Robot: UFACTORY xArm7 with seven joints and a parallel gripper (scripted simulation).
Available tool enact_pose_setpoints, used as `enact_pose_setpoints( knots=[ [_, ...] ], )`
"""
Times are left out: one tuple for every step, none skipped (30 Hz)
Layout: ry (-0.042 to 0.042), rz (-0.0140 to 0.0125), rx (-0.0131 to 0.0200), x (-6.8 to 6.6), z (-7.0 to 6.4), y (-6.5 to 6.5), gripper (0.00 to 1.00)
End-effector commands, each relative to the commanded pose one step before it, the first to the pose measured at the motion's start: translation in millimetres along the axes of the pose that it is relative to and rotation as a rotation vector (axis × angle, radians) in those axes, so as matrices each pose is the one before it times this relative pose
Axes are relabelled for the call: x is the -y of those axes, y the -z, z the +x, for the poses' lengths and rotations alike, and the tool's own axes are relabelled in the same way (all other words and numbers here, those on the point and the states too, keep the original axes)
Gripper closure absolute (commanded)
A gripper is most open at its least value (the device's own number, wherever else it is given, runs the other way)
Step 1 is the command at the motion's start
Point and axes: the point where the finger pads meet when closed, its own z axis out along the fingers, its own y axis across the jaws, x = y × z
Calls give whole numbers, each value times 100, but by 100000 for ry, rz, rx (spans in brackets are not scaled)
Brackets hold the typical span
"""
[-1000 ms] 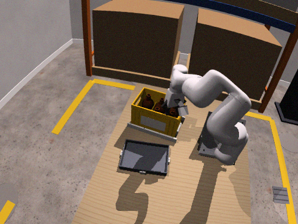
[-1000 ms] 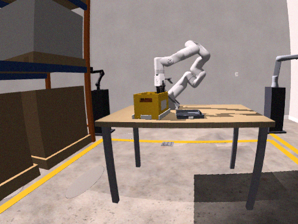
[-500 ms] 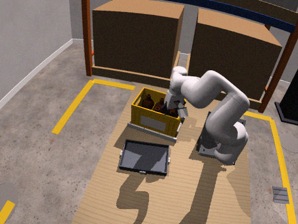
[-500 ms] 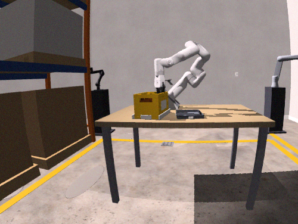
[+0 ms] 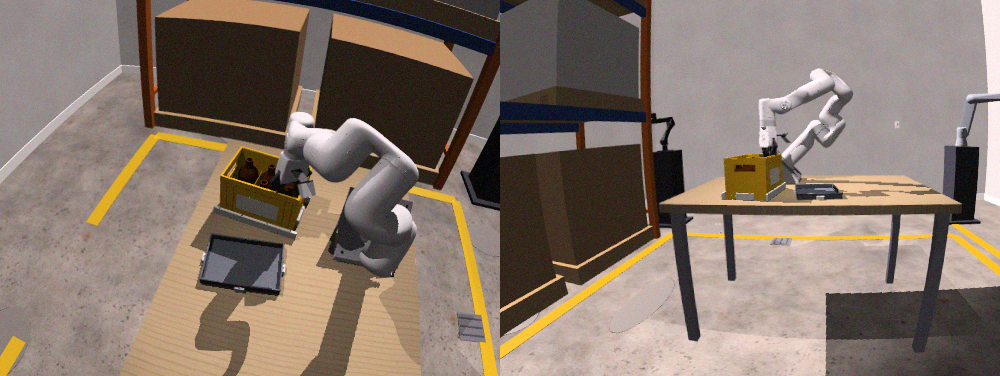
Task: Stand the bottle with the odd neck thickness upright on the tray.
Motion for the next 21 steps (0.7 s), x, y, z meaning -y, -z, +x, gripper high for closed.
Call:
enact_pose_setpoints(
  knots=[
    [-20,-121,426,-10,-123,168,35],
    [0,0,0,0,0,0,35],
    [0,0,0,0,0,0,35],
    [0,0,0,0,0,0,100],
    [0,0,0,0,0,0,100],
    [0,0,0,0,0,0,100],
    [0,0,0,0,0,0,100],
    [0,0,0,0,0,0,100],
    [0,0,0,0,0,0,100],
    [0,0,0,0,0,0,100],
    [0,0,0,0,0,0,100],
    [0,0,0,0,0,0,100],
    [0,0,0,0,0,0,100],
    [0,0,0,0,0,0,100],
    [0,0,0,0,0,0,100],
    [0,0,0,0,0,0,100],
    [0,0,0,0,0,0,100],
    [0,0,0,0,0,0,100],
    [0,0,0,0,0,0,100],
    [0,0,0,0,0,0,100],
    [0,0,0,0,0,0,100]
  ],
)
